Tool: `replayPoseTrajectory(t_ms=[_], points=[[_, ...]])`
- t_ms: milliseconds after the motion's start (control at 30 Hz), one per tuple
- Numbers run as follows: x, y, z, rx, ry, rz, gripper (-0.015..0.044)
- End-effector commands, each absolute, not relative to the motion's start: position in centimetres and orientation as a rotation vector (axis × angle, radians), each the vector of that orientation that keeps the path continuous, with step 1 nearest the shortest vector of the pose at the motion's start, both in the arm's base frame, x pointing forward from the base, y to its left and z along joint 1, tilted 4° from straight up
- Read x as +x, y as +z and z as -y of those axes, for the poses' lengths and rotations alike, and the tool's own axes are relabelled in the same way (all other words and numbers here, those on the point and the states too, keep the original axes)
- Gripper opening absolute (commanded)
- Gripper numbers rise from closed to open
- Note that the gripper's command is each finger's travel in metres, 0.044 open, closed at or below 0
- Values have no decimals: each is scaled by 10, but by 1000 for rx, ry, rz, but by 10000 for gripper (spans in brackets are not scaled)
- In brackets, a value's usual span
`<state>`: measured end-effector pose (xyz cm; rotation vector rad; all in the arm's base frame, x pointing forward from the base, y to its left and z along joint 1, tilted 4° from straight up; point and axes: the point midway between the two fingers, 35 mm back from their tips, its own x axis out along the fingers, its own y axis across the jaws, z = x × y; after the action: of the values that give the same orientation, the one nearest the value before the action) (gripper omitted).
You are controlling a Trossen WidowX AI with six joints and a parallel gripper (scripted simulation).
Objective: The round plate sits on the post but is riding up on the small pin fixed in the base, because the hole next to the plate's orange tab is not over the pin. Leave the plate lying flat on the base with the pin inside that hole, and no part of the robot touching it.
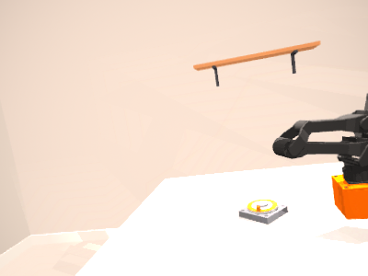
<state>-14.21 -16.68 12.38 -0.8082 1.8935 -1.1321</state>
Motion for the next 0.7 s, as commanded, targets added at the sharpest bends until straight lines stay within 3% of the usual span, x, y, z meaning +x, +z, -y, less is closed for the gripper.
replayPoseTrajectory(t_ms=[0,467,667], points=[[-141,124,168,-808,-1131,-1884,374],[-42,132,232,-640,-924,-1309,6],[4,133,245,-535,-794,-1174,0]])
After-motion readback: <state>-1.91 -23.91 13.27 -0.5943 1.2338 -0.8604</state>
